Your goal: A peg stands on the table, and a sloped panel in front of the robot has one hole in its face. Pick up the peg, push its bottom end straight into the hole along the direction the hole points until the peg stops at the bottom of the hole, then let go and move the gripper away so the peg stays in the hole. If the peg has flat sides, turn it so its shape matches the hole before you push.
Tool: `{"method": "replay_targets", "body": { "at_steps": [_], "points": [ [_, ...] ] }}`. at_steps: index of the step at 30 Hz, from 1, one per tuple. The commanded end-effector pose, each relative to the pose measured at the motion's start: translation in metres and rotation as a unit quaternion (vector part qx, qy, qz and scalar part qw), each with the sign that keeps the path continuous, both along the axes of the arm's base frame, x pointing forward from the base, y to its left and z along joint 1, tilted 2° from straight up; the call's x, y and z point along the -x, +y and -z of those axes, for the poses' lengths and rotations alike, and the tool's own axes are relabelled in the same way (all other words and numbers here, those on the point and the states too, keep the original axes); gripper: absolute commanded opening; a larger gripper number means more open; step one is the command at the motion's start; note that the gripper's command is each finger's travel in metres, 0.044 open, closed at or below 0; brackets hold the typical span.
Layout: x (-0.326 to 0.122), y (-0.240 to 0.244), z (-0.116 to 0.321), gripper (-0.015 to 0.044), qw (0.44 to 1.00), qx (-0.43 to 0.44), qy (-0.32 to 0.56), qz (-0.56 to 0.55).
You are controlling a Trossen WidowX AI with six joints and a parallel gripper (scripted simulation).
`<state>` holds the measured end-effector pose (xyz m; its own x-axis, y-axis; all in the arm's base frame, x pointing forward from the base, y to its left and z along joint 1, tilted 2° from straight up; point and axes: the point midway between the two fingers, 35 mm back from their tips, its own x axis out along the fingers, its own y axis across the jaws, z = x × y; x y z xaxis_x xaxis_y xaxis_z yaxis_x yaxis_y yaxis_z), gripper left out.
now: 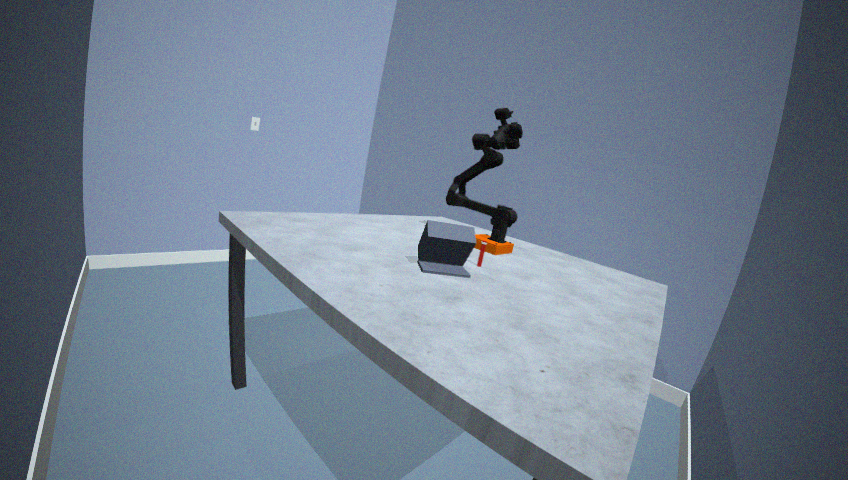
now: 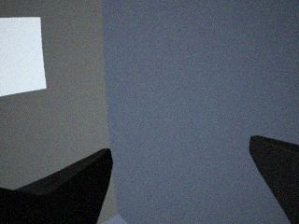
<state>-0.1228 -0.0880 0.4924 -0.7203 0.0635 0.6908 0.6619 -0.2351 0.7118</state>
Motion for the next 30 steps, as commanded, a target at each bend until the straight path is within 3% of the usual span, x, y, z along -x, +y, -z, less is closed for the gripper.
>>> {"method": "replay_targets", "body": {
  "at_steps": [1,15,30],
  "points": [
    [0.000,0.001,0.000,0.0426,1.000,0.000,0.001,0.002],
    [-0.022,0.090,-0.029,0.0440,0.983,0.043,0.048,0.169],
    [-0.071,0.185,-0.034,0.0440,0.922,0.094,0.059,0.371]
  ]
}}
